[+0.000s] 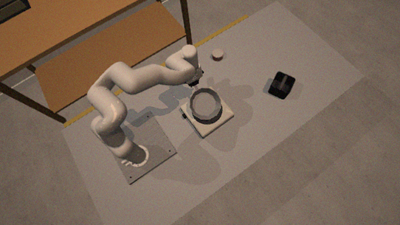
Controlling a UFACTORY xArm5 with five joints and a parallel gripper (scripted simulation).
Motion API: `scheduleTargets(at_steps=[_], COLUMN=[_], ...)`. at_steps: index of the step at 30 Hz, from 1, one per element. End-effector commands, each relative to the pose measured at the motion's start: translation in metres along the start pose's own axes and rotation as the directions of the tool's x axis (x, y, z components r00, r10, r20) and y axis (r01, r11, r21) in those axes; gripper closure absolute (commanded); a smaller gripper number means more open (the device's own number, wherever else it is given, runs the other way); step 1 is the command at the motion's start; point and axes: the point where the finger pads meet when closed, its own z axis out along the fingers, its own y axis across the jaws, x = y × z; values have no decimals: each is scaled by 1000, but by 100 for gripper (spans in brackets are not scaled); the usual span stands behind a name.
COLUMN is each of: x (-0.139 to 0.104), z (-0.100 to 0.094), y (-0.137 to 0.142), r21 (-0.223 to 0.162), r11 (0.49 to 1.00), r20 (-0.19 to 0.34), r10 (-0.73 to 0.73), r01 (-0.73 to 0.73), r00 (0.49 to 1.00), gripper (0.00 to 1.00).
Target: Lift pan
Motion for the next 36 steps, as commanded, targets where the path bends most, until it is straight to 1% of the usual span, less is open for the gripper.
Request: scheduleTargets(at_steps=[1,12,14,29,31,36], x=[0,1,1,1,1,1], z=[-9,-30,-30,-61,-61,-71], y=[1,2,2,1,1,1], r21=[-5,-5,-5,-5,-5,-5], r11=[1000,1000,1000,1000,1000,1000], r20=[-2,-2,-2,-2,-2,-2], r10=[0,0,0,0,0,0], r01=[0,0,0,0,0,0], r00=[1000,1000,1000,1000,1000,1000], gripper=[100,100,100,100,100,100])
